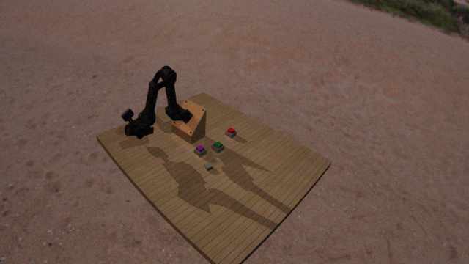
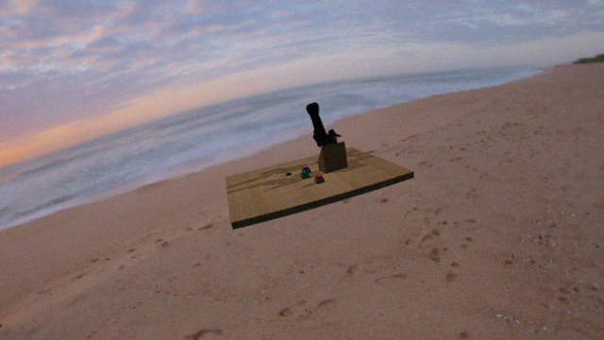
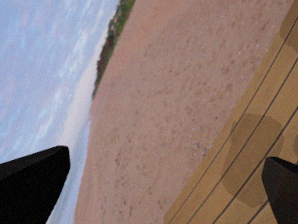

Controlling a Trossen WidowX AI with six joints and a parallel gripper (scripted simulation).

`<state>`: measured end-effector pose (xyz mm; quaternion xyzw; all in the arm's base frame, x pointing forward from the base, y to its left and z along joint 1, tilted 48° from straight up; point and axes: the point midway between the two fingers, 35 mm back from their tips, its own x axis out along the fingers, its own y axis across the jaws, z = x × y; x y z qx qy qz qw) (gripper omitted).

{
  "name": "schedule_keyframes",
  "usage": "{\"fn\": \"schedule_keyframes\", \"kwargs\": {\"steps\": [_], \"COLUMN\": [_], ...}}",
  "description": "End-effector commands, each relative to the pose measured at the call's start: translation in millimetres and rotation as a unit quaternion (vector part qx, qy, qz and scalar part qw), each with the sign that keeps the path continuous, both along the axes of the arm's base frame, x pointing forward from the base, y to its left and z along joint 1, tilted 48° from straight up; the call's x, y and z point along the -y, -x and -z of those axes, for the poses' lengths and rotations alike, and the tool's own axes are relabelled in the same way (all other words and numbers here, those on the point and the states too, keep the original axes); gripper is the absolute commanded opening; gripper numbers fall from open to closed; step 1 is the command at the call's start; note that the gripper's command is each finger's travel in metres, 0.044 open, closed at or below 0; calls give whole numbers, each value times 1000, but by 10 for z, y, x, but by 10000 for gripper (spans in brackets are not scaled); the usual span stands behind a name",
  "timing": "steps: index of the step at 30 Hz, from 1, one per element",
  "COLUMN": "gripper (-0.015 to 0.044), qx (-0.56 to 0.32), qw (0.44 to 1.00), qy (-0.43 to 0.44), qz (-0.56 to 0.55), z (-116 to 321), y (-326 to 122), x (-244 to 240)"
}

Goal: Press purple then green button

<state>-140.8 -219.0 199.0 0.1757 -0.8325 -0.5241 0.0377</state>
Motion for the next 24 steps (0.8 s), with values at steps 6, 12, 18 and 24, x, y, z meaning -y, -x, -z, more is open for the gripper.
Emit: {"fn": "schedule_keyframes", "kwargs": {"steps": [6, 12, 18, 24], "gripper": [400, 400, 400, 400], "qx": [-19, -75, -165, -283], "qw": [994, 952, 856, 701], "qy": [-88, -199, -281, -359], "qz": [-58, -222, -402, -547], "z": [33, -62, -255, -215], "y": [-161, -854, -1803, -2770], "x": [148, 525, 717, 518]}}
